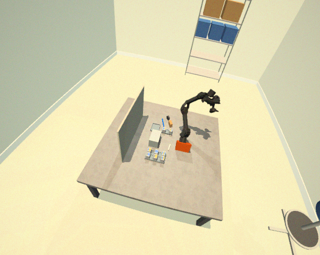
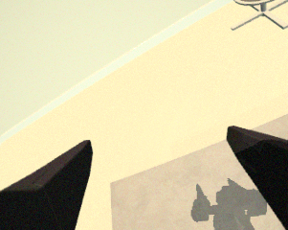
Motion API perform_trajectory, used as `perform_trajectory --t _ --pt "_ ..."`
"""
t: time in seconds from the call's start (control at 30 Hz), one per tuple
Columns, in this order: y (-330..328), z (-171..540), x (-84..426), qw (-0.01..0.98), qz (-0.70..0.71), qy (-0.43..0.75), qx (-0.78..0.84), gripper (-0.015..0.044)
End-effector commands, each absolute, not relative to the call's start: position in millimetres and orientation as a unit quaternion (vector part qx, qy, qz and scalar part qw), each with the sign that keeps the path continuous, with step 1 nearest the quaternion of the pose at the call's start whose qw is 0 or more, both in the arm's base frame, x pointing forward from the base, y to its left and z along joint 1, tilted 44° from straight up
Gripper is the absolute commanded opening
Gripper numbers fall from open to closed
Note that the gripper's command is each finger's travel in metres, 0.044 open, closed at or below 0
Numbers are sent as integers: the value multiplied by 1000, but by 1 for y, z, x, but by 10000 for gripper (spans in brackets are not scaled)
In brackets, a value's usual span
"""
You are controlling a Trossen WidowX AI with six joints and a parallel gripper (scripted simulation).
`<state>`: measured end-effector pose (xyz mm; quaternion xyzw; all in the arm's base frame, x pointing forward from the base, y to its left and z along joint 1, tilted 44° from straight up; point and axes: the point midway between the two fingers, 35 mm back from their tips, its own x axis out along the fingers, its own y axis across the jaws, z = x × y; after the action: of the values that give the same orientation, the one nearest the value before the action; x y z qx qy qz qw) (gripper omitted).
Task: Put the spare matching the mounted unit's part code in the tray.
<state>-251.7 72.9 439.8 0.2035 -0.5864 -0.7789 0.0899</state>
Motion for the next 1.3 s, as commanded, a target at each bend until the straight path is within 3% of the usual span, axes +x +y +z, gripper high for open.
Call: perform_trajectory --t 0.0,0.3,0.63,1.07,1.27 --pt "122 422 -253 -4 -774 -607 182 440" --pt "248 369 -208 -240 -709 -651 125 440" --pt "343 304 -93 -463 -591 -655 89 440" --pt "364 238 50 -623 -423 -651 96 440" --pt "346 201 141 -695 -298 -646 107 440"
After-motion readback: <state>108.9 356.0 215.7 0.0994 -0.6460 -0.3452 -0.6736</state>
